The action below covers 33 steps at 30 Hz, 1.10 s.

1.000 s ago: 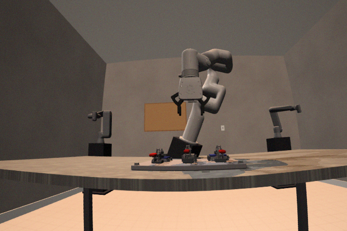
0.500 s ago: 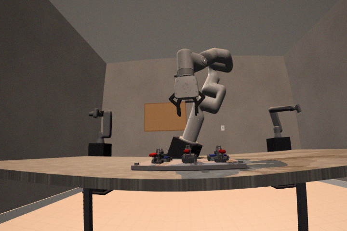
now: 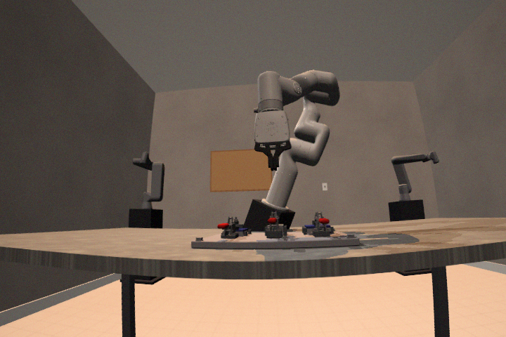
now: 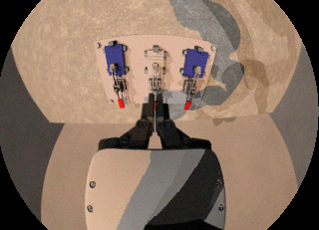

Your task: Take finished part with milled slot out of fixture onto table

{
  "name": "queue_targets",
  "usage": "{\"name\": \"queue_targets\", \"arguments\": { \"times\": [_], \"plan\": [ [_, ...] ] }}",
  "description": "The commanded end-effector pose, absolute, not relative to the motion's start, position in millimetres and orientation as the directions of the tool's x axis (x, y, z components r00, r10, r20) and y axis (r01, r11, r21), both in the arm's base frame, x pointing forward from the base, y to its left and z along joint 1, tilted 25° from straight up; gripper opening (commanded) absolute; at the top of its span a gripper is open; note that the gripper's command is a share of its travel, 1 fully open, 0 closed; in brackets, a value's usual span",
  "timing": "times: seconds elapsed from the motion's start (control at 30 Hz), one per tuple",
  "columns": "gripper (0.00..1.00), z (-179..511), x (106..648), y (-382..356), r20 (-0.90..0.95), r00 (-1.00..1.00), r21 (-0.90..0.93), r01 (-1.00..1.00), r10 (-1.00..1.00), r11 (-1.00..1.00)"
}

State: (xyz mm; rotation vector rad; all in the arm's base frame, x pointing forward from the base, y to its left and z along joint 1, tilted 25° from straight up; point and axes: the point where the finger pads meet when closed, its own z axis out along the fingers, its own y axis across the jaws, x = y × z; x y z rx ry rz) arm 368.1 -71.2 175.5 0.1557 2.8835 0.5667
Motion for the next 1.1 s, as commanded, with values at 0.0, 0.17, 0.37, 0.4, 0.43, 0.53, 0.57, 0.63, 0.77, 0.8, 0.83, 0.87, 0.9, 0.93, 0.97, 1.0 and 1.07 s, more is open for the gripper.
{"name": "queue_targets", "arguments": {
  "times": [0.0, 0.17, 0.37, 0.4, 0.43, 0.53, 0.57, 0.63, 0.77, 0.8, 0.83, 0.87, 0.9, 0.93, 0.97, 1.0, 1.07],
  "plan": [
    [0.00, 176.7, 369.0, -71.8, -0.177, -0.974, 0.383, 0.064, 0.141, 0.922],
    [0.00, 176.7, 369.0, -71.7, -0.177, -0.974, 0.383, 0.064, 0.141, 0.922],
    [0.00, 176.7, 369.0, -71.7, -0.177, -0.974, 0.383, 0.064, 0.141, 0.922],
    [0.00, 176.7, 369.0, -71.7, -0.177, -0.974, 0.383, 0.064, 0.141, 0.922],
    [0.00, 176.7, 369.0, -71.7, -0.177, -0.974, 0.383, 0.064, 0.141, 0.922],
    [0.00, 176.7, 369.0, -71.7, -0.177, -0.974, 0.383, 0.064, 0.141, 0.922],
    [0.00, 176.7, 369.0, -71.7, -0.177, -0.974, 0.383, 0.064, 0.141, 0.922],
    [0.00, 176.7, 369.0, -71.7, -0.177, -0.974, 0.383, 0.064, 0.141, 0.922],
    [0.00, 176.7, 369.0, -71.7, -0.177, -0.974, 0.383, 0.064, 0.141, 0.922],
    [1.00, 176.7, 369.0, -71.7, -0.177, -0.974, 0.383, 0.064, 0.141, 0.922],
    [1.00, 176.7, 369.0, -71.7, -0.177, -0.974, 0.383, 0.064, 0.141, 0.922],
    [1.00, 176.7, 369.0, -71.7, -0.177, -0.974, 0.383, 0.064, 0.141, 0.922],
    [1.00, 176.7, 369.0, -71.7, -0.177, -0.974, 0.383, 0.064, 0.141, 0.922],
    [1.00, 176.7, 369.0, -71.7, -0.177, -0.974, 0.383, 0.064, 0.141, 0.922],
    [1.00, 176.7, 369.0, -71.7, -0.177, -0.974, 0.383, 0.064, 0.141, 0.922],
    [1.00, 176.7, 369.0, -71.7, -0.177, -0.974, 0.383, 0.064, 0.141, 0.922],
    [1.00, 176.7, 369.0, -71.7, -0.177, -0.974, 0.383, 0.064, 0.141, 0.922]
  ]
}}
